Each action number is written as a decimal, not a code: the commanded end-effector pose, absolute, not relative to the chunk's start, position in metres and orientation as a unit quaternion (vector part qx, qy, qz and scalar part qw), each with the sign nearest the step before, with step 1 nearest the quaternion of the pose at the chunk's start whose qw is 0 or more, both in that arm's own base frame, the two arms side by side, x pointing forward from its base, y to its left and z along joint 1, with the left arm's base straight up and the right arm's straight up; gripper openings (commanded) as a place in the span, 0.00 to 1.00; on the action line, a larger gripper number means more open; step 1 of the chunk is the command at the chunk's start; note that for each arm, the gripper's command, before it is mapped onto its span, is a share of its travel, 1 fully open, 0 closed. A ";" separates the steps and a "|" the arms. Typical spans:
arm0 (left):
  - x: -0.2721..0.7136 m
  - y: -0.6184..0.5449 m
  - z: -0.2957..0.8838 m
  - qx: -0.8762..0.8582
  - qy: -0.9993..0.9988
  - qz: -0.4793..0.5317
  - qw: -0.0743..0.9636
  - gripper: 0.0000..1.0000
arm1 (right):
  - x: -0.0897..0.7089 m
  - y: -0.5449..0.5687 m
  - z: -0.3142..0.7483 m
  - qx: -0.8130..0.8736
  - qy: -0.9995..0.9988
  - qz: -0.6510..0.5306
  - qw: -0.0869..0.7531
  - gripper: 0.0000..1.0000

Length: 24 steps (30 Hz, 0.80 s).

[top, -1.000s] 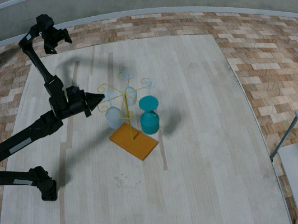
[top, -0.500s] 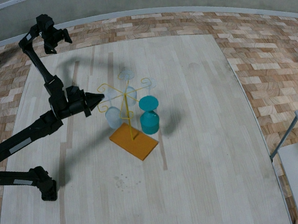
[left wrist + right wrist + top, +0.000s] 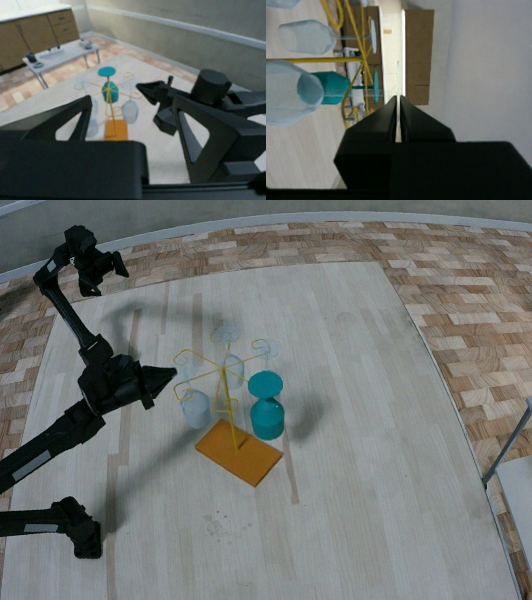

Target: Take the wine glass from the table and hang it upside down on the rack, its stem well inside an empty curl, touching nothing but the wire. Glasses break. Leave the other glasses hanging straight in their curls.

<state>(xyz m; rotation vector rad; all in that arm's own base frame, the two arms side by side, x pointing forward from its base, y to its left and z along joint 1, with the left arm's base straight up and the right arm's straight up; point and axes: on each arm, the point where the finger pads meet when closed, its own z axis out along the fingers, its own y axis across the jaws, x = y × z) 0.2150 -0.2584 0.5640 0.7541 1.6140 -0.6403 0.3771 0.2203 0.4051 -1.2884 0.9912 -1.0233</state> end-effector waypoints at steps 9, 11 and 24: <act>0.209 -0.247 0.611 0.302 0.665 -0.292 0.618 0.90 | 0.361 0.211 0.431 -0.530 0.415 -0.446 0.590 0.00; 0.209 -0.247 0.611 0.302 0.665 -0.292 0.618 0.90 | 0.361 0.212 0.431 -0.530 0.414 -0.446 0.590 0.00; 0.209 -0.247 0.611 0.302 0.665 -0.292 0.618 0.90 | 0.355 0.211 0.399 -0.546 0.427 -0.430 0.579 0.00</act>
